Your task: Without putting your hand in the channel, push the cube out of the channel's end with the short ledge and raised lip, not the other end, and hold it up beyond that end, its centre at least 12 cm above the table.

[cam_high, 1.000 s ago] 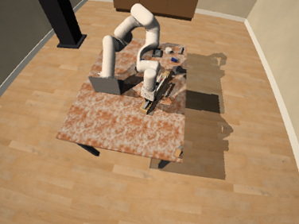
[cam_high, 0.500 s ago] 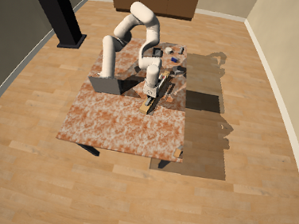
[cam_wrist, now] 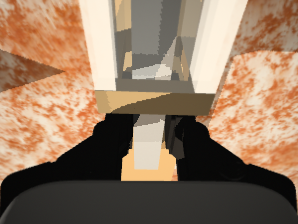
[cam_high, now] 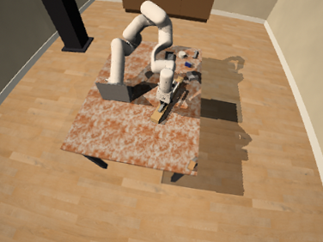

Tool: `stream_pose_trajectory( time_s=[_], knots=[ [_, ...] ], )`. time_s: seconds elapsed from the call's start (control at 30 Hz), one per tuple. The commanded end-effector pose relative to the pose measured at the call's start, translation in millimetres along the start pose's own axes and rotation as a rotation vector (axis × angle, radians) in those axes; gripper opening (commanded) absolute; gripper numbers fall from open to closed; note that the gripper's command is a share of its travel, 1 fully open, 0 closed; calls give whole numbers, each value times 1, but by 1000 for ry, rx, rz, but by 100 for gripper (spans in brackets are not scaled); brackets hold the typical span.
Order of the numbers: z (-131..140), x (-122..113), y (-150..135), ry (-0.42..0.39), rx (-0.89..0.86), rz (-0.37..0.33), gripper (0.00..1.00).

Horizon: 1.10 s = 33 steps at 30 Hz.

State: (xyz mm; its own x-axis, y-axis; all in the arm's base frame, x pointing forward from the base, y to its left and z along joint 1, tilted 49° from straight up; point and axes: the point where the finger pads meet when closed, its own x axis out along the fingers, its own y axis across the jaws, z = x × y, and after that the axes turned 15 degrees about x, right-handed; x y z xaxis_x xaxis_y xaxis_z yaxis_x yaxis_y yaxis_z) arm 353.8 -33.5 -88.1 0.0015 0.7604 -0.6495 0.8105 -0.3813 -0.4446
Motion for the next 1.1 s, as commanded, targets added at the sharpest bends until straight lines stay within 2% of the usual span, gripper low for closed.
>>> stream_pose_trajectory(
  time_s=[0.0, 0.63, 0.67, 1.07],
  knots=[
    [-2, -2, 1, 0, 0, 4, 0],
    [-3, -2, 0, 0, 0, 4, 0],
    [-3, -2, 0, 0, 0, 4, 38],
    [-3, -2, 0, 0, 0, 4, 38]
  ],
)
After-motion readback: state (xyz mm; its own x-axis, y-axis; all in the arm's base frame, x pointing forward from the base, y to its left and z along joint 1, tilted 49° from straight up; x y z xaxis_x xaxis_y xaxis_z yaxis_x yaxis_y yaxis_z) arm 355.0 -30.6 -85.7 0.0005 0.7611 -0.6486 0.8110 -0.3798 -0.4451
